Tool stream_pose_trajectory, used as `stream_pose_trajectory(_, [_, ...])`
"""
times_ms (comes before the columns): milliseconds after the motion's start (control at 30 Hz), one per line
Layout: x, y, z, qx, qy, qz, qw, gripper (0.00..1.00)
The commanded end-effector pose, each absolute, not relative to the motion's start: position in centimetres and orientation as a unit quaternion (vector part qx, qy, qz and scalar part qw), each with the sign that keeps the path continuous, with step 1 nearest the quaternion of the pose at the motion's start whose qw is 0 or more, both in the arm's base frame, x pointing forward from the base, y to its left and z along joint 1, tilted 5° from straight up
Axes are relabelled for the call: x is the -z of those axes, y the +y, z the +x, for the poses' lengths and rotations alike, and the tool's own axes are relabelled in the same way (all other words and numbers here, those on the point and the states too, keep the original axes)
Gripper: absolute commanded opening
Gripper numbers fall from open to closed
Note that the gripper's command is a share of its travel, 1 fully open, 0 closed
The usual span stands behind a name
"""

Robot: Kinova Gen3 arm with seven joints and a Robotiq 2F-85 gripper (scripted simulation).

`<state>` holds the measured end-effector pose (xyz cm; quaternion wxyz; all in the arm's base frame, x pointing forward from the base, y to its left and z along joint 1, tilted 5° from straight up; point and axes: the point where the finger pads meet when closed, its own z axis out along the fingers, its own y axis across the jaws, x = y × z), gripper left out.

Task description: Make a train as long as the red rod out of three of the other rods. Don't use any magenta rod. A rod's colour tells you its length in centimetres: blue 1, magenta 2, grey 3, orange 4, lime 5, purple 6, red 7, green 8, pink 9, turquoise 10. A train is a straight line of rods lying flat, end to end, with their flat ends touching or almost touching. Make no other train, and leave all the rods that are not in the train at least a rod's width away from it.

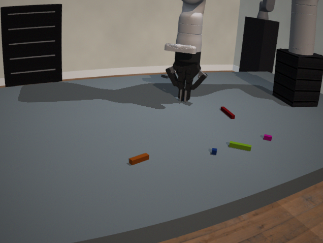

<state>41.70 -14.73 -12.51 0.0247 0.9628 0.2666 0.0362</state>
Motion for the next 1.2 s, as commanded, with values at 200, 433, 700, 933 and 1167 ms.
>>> stream_pose_trajectory(200, [11.2, -14.7, 41.7, -0.037, 0.267, 0.963, 0.025, 0.05])
stream_pose_trajectory(433, [6.7, -14.6, 41.3, -0.037, 0.267, 0.963, 0.025, 0.05])
stream_pose_trajectory(700, [3.3, -14.5, 41.0, -0.037, 0.267, 0.963, 0.025, 0.05])
stream_pose_trajectory(933, [2.5, -14.5, 40.9, -0.037, 0.267, 0.963, 0.025, 0.05])
stream_pose_trajectory(1167, [2.5, -14.5, 40.9, -0.037, 0.267, 0.963, 0.025, 0.05])
